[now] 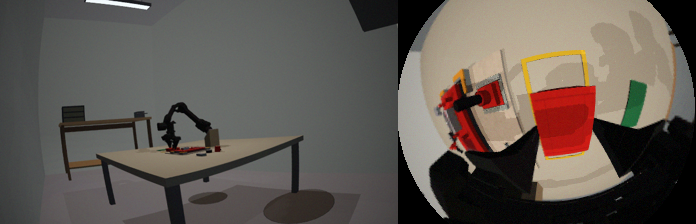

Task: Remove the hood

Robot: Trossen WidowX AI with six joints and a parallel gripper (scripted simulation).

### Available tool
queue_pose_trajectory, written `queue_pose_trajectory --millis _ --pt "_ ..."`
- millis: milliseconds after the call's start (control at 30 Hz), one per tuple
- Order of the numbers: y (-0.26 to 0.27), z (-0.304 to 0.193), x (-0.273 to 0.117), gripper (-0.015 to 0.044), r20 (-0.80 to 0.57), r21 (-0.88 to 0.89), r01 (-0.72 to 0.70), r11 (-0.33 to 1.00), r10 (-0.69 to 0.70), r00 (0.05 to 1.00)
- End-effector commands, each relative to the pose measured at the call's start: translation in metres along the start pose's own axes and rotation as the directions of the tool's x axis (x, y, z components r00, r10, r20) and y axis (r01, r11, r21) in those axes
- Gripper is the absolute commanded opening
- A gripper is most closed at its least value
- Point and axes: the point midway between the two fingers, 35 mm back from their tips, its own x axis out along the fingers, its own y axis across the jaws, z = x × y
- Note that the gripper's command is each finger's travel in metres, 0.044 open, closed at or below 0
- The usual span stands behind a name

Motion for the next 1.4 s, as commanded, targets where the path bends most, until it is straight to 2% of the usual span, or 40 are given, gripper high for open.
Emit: queue_pose_trajectory --millis 0,300,1367 --pt "0.000 0.000 -0.002 0.0440 0.000 0.001 0.000 1.000 0.000 1.000" --pt "0.001 0.001 -0.071 0.0440 -0.004 0.000 0.004 1.000 -0.004 1.000" --pt "0.001 0.001 -0.071 0.0440 -0.004 0.000 0.004 1.000 -0.004 1.000"
